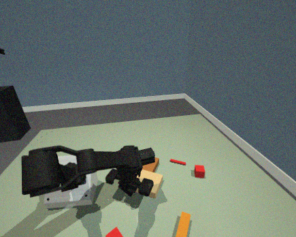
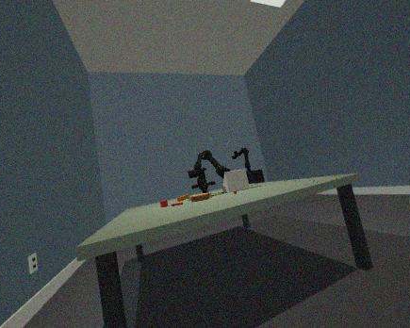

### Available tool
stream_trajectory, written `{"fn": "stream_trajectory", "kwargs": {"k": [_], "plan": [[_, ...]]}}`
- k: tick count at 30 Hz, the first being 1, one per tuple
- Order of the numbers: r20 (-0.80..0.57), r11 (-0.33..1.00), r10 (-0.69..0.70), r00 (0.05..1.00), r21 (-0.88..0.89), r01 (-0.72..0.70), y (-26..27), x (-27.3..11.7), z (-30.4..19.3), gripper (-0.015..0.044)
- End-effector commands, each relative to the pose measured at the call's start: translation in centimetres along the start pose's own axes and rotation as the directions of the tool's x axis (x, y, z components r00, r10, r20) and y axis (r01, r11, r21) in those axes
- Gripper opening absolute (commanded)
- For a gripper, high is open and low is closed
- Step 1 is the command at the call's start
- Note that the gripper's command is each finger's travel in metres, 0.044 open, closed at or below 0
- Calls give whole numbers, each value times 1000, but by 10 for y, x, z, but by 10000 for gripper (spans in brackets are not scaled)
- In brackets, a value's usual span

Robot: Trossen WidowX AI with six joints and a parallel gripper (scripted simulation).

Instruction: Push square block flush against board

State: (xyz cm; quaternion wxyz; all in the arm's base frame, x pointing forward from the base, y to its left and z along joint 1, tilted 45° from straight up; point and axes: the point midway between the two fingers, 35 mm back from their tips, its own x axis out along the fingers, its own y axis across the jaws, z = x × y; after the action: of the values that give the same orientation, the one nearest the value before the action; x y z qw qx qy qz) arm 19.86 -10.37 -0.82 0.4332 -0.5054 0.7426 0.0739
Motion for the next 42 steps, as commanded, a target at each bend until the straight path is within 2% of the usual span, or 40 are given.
{"fn": "stream_trajectory", "kwargs": {"k": [1, 16, 18, 22, 28, 35, 42], "plan": [[-3, 1000, -3, 1000, -2, 3, 0, 0, -7, 0], [-7, 1000, -4, 1000, -2, 4, 2, 1, -30, 0], [-1, 1000, -2, 1000, 1, 2, 0, -8, -24, 0], [-4, 1000, -3, 1000, -2, 3, 1, -52, -24, 0], [-2, 1000, -10, 1000, 2, 10, -1, -50, -23, 0], [-2, 976, -10, 1000, 218, 10, -19, -54, -11, 0], [-2, 895, -10, 1000, 445, 9, -37, -58, 2, 0]]}}
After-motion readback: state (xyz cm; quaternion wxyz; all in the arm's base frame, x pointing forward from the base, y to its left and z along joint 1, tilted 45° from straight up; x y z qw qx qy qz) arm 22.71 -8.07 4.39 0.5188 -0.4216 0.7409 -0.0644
